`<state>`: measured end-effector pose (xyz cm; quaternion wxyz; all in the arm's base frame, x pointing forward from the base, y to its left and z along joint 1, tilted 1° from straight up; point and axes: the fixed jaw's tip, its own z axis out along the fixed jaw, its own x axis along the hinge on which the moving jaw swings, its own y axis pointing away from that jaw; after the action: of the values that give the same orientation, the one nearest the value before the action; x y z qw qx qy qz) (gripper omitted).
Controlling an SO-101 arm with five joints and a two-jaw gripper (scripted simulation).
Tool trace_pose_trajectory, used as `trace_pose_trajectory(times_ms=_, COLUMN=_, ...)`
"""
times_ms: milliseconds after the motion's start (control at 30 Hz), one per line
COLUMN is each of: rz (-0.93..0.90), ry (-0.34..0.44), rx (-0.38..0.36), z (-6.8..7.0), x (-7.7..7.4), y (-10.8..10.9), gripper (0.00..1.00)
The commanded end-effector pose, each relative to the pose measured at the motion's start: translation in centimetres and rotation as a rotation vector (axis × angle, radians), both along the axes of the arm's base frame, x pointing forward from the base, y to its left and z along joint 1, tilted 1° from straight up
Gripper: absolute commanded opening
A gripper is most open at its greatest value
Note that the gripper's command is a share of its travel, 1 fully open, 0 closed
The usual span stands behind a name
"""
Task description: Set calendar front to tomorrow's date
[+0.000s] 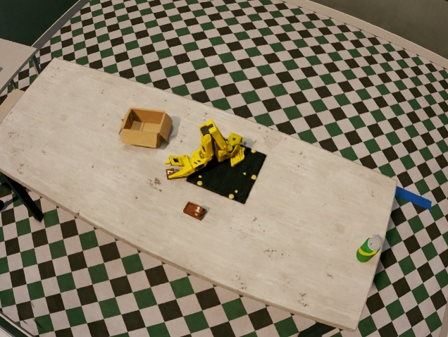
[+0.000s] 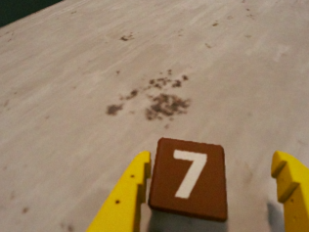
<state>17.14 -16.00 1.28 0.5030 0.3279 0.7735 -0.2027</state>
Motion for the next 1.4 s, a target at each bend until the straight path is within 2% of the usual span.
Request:
trace_pose_trajectory(times_ms=0, rz=-0.004, ry=-0.002, rx=-0.009, z=0.0, x=0.0, y=-0.2, gripper=0.36)
trace_pose_trajectory(times_ms=133, rz=-0.013, ry=-0.017, rx=0.005, z=0.1, x=0.0, y=-0.2, gripper=0.36)
trace_pose_trajectory(times_ms=233, rz=-0.044, ry=-0.072, rx=0.053, z=0.2, x=-0.2, y=0.0, gripper=0.36)
trace_pose_trajectory(times_ms=500, rz=-0.195, ry=-0.350, rx=0.306, z=1.0, x=-0.8, y=0.9, gripper=0.36)
trace_pose_trajectory(times_ms=567, rz=-0.195, ry=-0.350, rx=0.306, z=1.0, x=-0.8, y=0.9, gripper=0.36)
trace_pose_trajectory(times_ms=600, rz=-0.243, ry=-0.442, rx=0.388, z=1.2, x=-1.1, y=1.1, gripper=0.36)
trace_pose_trajectory(times_ms=700, rz=-0.277, ry=-0.496, rx=0.449, z=1.4, x=-1.3, y=1.3, gripper=0.36)
trace_pose_trajectory(times_ms=1367, rz=-0.295, ry=-0.519, rx=0.483, z=1.4, x=-1.3, y=1.3, gripper=0.36)
